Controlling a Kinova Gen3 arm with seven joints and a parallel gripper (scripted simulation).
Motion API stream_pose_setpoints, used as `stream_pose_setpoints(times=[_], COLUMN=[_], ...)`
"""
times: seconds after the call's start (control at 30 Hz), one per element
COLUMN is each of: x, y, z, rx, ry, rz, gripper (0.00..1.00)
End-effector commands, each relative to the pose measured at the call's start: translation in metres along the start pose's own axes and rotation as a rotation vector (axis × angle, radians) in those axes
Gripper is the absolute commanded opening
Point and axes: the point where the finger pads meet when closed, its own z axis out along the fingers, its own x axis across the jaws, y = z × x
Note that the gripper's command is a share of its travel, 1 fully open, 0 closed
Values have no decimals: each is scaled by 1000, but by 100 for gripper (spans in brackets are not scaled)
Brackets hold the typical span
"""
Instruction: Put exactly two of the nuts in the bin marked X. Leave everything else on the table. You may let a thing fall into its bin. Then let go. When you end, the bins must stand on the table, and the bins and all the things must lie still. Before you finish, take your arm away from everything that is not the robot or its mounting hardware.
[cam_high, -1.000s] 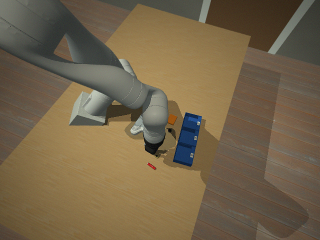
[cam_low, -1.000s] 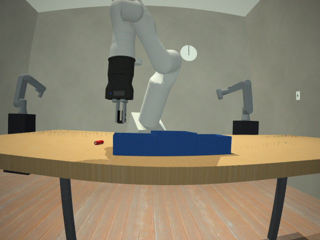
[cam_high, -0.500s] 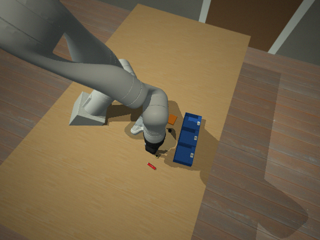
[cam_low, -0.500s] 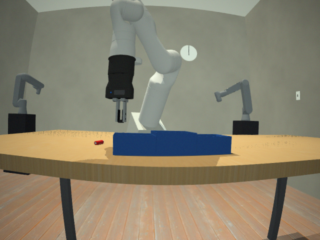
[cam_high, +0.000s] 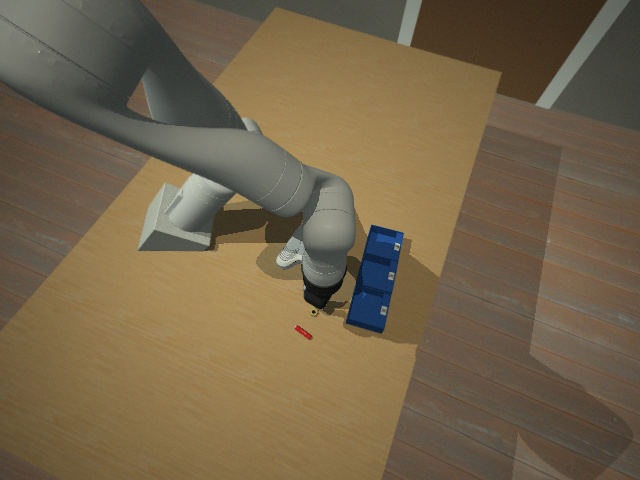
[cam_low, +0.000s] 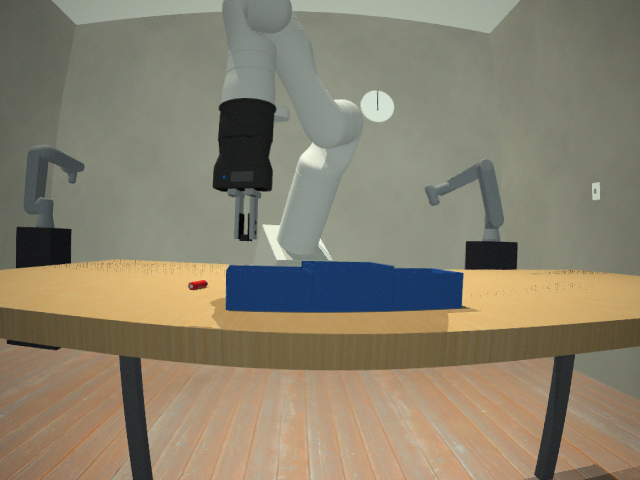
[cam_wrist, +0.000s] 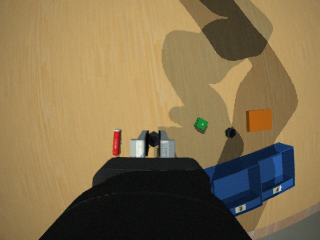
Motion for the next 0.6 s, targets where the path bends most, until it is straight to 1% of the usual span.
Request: stream_pose_setpoints(times=[0.0, 0.13, 0.17, 0.23, 0.3, 0.57], x=[9, 19, 19, 26, 26, 48], y=[19, 39, 39, 54, 54, 97], z=[1, 1, 1, 1, 1, 2], rx=[9, 10, 10, -1, -1, -3], ry=[-8, -8, -8, -1, -1, -1], rz=[-5, -3, -5, 97, 97, 497], gripper=[34, 34, 34, 34, 34, 34])
